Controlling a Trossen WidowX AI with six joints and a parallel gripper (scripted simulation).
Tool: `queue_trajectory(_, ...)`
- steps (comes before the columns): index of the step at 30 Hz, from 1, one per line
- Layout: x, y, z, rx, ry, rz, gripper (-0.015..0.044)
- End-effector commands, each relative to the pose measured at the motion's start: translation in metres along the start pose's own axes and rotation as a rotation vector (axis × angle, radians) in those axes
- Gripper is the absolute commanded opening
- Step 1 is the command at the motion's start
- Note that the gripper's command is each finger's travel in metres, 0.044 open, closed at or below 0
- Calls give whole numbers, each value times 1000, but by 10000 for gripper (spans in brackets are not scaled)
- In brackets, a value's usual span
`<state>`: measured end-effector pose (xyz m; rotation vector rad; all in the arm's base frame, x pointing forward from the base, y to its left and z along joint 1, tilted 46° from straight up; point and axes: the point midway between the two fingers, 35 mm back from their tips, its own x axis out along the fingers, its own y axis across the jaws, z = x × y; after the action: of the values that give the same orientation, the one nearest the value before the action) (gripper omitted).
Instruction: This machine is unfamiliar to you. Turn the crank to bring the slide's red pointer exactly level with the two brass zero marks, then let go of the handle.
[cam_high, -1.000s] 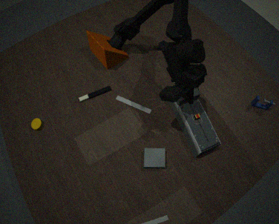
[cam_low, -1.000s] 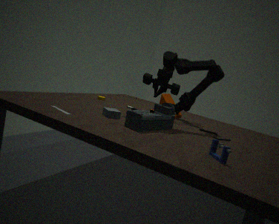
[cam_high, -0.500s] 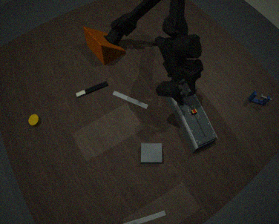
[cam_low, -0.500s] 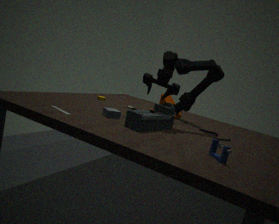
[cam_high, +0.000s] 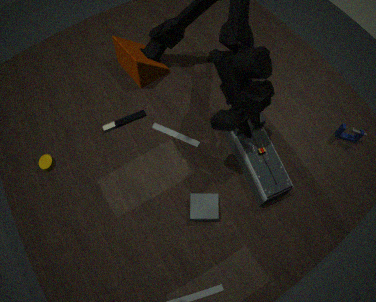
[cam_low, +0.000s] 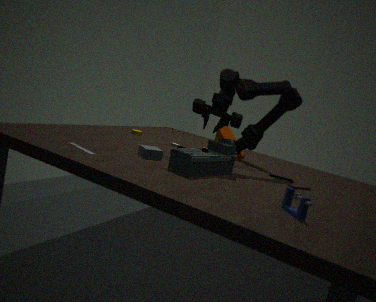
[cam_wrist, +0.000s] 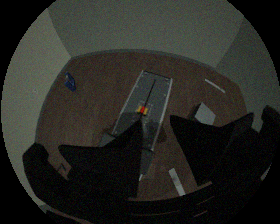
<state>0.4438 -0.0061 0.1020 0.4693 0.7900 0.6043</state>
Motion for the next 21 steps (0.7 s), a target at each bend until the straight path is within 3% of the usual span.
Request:
queue_trajectory(1,0,0,0,0,0,0,72)
queue_trajectory(4,0,0,0,0,0,0,0)
queue_trajectory(21,0,0,0,0,0,1,0)
